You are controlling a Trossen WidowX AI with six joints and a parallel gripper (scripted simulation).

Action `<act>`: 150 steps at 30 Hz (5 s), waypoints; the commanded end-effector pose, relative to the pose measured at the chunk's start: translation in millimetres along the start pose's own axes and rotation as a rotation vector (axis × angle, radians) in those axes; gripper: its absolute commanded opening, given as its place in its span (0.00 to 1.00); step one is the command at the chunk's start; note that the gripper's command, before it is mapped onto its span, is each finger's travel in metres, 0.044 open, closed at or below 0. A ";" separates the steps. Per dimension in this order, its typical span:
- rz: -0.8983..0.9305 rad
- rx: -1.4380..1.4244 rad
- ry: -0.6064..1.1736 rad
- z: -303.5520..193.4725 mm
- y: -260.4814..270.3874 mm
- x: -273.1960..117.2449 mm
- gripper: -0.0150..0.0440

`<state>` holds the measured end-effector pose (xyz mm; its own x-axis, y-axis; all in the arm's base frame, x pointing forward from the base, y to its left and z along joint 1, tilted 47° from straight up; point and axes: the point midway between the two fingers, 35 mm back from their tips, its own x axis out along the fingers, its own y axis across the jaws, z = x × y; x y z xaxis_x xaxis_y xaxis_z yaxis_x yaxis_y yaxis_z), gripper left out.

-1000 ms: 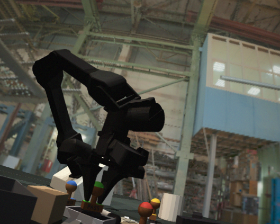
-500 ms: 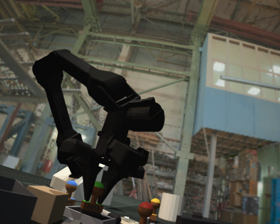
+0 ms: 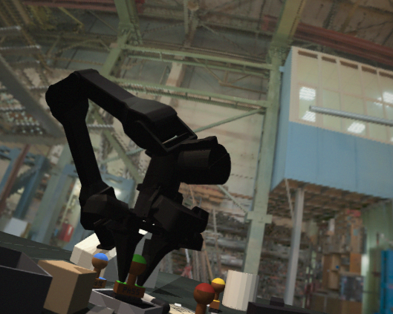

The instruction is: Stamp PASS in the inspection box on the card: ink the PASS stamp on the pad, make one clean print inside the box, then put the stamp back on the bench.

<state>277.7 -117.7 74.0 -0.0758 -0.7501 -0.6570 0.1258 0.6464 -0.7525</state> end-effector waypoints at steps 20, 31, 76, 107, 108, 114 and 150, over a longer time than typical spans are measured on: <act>-0.003 0.003 0.002 0.0 -0.8 2.2 0.25; -0.003 0.003 0.002 0.0 -0.8 2.2 0.25; -0.001 0.002 0.002 0.9 -1.1 -18.9 0.25; 0.008 0.160 0.006 1.9 10.2 -57.3 0.25; 0.009 0.188 0.006 2.1 12.5 -57.4 0.25; 0.017 0.361 0.012 3.0 26.6 -58.4 0.25; 0.009 1.398 0.067 -5.3 109.8 -62.4 0.25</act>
<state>290.3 -4.9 36.4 -0.1130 -0.7163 -0.6886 0.9877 -0.0053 -0.1565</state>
